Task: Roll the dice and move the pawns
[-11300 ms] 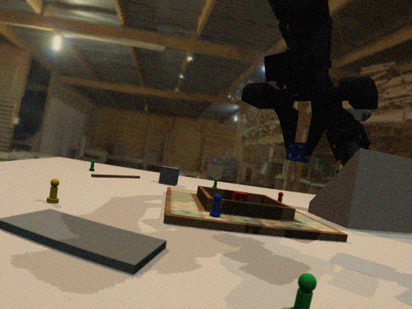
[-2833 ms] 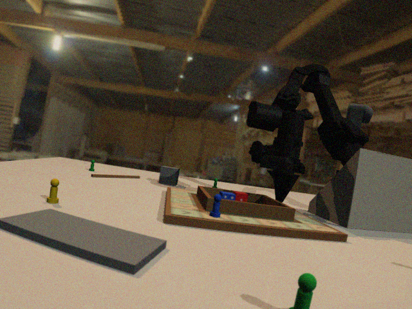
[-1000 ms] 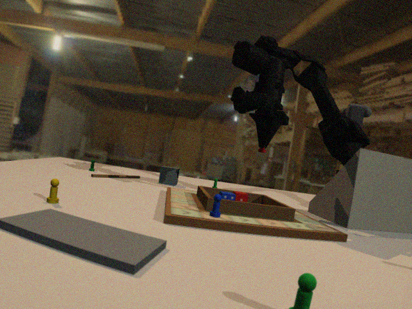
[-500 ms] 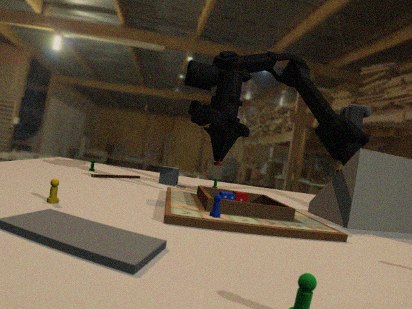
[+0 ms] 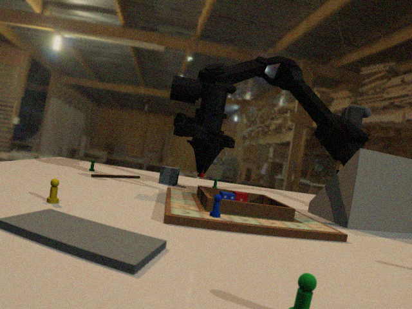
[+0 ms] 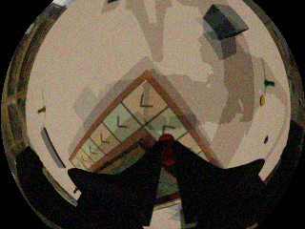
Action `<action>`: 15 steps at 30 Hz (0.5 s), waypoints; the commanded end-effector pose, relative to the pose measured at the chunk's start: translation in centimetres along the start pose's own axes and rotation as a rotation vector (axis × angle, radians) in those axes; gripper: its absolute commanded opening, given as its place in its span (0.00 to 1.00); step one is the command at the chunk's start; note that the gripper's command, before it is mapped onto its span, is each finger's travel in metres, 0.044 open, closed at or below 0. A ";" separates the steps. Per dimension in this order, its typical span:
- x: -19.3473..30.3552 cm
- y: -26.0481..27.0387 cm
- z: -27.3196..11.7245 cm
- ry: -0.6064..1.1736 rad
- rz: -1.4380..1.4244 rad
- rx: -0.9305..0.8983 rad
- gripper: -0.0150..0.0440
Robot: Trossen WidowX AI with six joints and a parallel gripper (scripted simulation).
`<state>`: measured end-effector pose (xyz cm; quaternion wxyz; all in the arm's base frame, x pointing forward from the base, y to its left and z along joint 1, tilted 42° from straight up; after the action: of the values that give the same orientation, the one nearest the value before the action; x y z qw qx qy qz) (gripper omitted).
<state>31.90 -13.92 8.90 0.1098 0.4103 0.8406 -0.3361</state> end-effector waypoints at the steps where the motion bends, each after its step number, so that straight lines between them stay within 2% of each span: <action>1: 0.3 -0.1 2.0 0.006 -0.014 0.012 0.25; 15: 0.3 -0.1 3.3 0.005 -0.014 0.012 0.25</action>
<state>31.55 -15.69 6.93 0.1073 0.4101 0.8401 -0.3385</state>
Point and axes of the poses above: the point midway between the two fingers, 35 mm back from their tips, its own z axis out along the fingers, its own y axis across the jaws, x = y × z, the point moved 4 cm from there along -z, back along the fingers, and after that the axes turned 1 degree about z, right-handed, at the moved point
